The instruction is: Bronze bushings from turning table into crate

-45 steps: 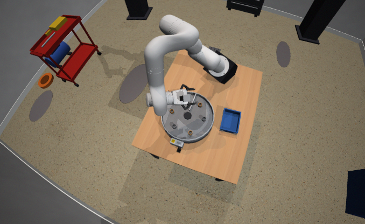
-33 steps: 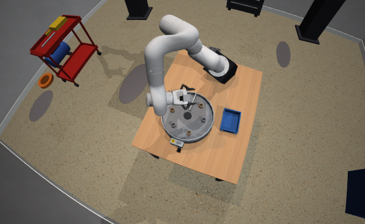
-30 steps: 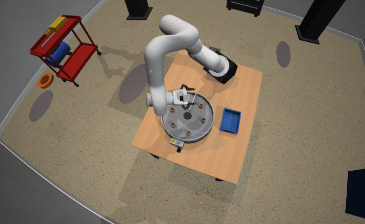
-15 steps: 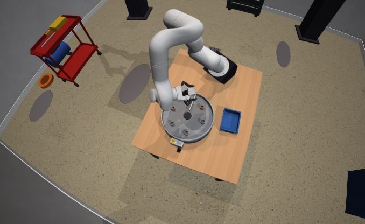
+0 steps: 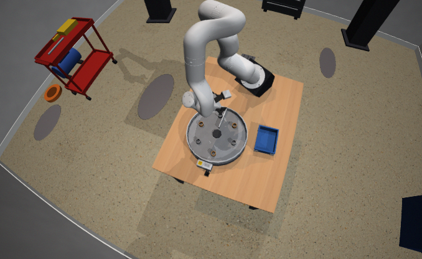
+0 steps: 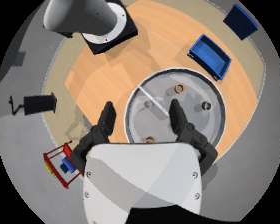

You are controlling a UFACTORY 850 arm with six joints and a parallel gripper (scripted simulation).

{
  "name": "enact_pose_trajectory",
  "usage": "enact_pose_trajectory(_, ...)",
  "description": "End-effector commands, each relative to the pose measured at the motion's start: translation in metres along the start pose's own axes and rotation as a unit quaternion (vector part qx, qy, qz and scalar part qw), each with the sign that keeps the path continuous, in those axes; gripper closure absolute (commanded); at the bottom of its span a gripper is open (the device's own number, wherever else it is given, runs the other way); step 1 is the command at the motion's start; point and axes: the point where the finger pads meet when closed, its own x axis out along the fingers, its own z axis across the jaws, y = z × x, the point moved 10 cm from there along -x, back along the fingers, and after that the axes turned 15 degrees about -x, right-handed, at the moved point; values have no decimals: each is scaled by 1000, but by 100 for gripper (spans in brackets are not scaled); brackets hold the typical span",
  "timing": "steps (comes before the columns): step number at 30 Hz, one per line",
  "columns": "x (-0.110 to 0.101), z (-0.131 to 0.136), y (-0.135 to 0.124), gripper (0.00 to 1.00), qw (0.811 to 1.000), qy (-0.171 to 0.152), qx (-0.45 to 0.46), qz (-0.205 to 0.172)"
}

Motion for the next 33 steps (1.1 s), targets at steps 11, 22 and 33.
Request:
enact_pose_trajectory(11, 27, -23, 10, 0, 972, 72, -161, -156)
enact_pose_trajectory(22, 44, -27, 16, 0, 916, 117, -286, -254)
enact_pose_trajectory(33, 56, -23, 22, 0, 853, 146, -382, -323)
